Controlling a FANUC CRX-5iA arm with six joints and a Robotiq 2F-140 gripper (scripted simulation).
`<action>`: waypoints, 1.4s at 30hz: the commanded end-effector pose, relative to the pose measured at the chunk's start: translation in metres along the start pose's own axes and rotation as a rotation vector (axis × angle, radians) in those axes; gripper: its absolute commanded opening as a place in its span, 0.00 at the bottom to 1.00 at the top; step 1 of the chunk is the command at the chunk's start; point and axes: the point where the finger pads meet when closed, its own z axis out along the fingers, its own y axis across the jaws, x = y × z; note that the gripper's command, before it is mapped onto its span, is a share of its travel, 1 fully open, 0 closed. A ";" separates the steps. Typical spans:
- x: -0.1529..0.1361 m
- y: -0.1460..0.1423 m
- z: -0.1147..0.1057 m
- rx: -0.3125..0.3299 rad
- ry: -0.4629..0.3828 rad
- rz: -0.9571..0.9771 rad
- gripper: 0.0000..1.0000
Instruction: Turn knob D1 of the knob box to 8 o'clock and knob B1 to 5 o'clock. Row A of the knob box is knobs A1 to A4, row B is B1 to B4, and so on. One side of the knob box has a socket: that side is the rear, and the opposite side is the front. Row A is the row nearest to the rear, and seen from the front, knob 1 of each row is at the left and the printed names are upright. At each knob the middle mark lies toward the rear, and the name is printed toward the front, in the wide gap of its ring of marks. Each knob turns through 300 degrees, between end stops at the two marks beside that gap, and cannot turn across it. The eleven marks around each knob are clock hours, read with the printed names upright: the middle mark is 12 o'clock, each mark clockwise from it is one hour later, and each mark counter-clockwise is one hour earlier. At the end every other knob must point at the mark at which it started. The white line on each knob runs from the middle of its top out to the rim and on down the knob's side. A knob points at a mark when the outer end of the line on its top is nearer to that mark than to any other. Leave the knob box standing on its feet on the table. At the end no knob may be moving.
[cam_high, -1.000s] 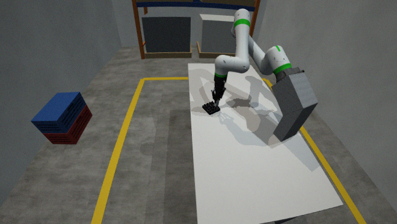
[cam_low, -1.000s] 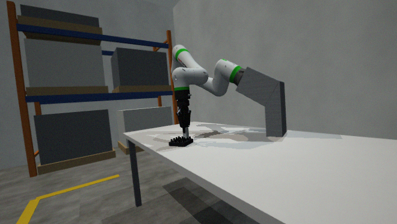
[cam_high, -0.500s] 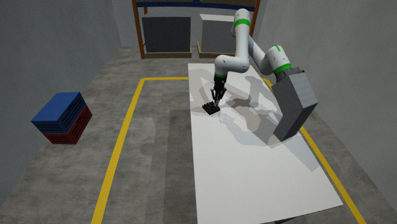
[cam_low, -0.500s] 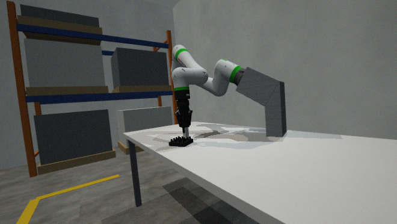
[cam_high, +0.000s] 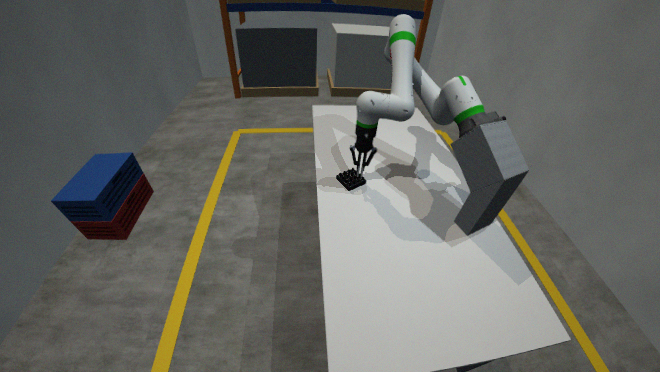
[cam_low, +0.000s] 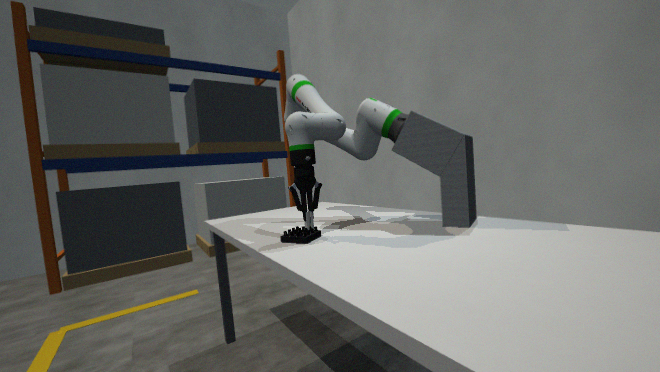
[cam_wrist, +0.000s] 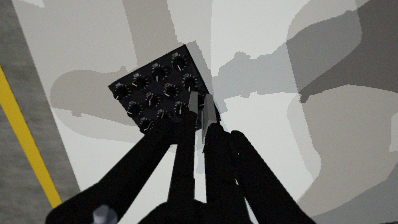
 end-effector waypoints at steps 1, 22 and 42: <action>0.000 0.000 0.000 0.007 0.004 0.081 0.05; 0.000 0.000 0.000 0.008 0.002 0.567 0.05; 0.000 0.000 0.000 0.009 0.001 0.866 0.05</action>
